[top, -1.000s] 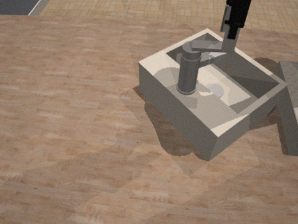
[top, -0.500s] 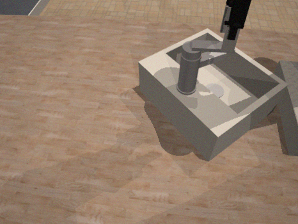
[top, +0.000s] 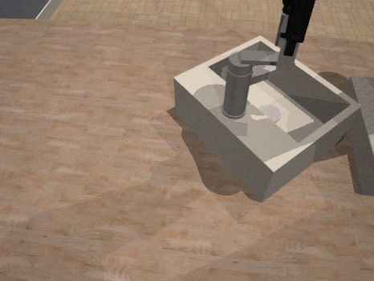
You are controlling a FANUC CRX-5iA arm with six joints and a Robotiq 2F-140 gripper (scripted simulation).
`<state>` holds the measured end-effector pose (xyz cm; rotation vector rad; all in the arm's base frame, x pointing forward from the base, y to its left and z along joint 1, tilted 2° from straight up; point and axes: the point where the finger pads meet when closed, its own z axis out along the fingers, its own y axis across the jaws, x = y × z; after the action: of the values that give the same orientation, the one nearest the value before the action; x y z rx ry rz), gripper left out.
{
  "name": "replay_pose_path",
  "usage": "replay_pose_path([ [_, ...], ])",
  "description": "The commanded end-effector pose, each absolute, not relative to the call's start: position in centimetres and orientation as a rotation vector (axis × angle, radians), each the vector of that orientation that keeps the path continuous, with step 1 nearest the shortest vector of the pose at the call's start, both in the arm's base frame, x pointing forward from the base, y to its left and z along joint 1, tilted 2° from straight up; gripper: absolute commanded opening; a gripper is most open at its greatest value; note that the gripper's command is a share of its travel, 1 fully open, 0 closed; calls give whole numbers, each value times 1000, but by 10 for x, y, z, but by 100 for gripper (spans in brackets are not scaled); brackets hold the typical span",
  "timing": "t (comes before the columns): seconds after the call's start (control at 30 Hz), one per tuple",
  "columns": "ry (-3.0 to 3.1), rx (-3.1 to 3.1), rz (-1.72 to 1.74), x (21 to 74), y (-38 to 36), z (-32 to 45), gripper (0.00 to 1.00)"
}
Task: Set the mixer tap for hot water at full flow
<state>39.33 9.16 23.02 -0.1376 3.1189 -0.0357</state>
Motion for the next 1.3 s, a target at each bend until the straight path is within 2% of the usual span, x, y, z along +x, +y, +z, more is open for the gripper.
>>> replay_pose_path([
  [0.0,3118,-138,-36,394,92,227,40],
  [1.27,3118,-138,-36,394,91,196,40],
])
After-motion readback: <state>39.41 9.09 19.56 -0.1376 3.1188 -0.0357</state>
